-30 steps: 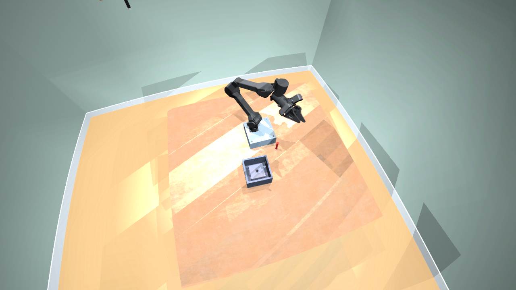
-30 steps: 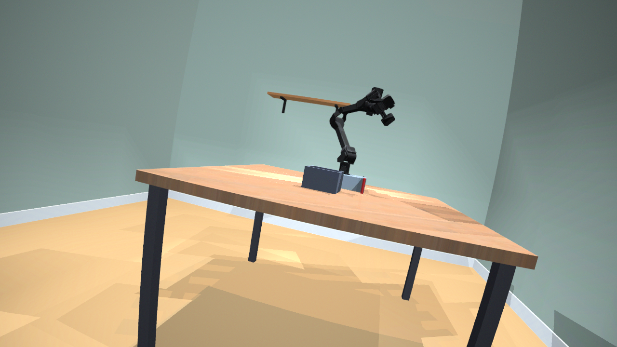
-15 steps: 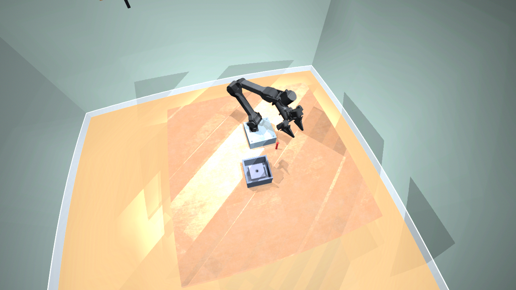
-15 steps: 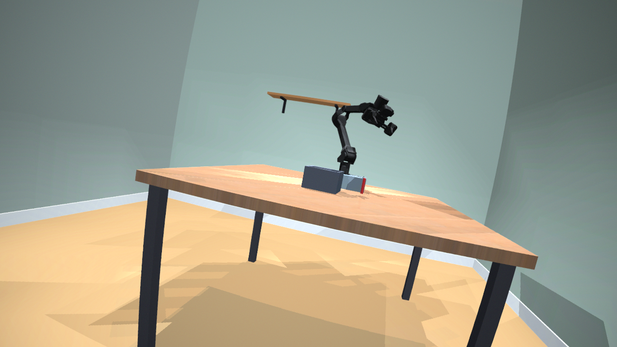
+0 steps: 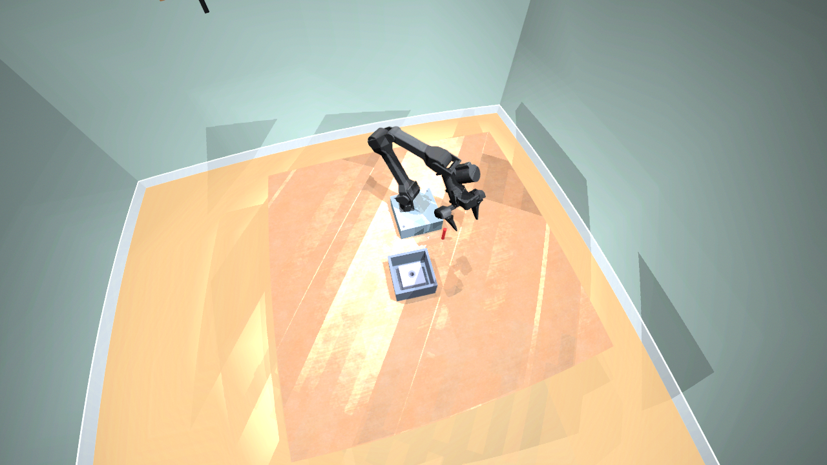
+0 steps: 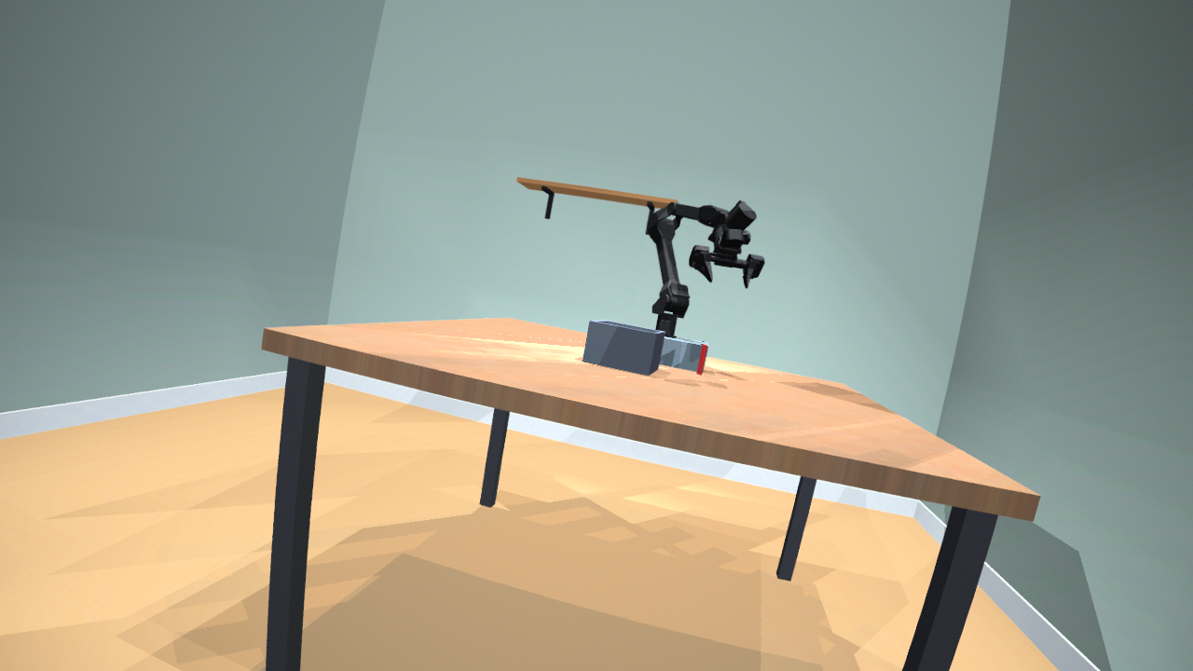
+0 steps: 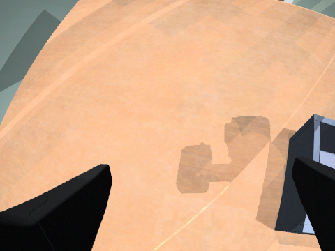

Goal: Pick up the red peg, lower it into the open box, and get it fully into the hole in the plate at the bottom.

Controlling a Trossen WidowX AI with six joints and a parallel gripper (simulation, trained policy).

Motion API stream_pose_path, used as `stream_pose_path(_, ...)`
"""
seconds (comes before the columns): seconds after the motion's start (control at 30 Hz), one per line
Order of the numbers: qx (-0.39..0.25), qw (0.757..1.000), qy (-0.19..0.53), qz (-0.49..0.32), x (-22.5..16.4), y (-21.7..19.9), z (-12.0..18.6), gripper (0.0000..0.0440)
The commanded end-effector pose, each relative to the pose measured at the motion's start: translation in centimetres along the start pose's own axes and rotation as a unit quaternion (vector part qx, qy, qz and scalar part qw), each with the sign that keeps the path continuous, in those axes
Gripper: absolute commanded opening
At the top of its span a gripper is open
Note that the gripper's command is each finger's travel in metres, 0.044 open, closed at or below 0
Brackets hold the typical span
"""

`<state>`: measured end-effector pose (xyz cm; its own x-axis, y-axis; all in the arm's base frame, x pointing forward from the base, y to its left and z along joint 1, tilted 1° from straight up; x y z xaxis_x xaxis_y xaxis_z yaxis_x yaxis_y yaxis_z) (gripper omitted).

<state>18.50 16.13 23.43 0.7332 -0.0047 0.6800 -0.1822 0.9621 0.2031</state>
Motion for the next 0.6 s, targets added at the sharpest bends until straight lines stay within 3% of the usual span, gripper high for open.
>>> stream_pose_path(0.0,-0.025,0.997,0.040,-0.054,-1.4,-0.8,-1.0,0.0440)
stream_pose_path(0.27,-0.088,0.977,0.105,-0.161,-3.8,-2.3,-2.3,0.0440)
stream_pose_path(0.57,-0.172,0.932,0.162,-0.275,-6.4,-3.9,-3.6,0.0440)
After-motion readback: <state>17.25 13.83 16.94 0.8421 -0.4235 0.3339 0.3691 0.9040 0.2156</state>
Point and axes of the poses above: the point midway between the two fingers, 35 mm back from their tips, its own z axis back along the fingers, its own y axis across the jaws, x = y × z, the point moved 5 cm from there along z, back along the fingers, and after that the axes turned 14 degrees about -z, right-handed, at the moved point
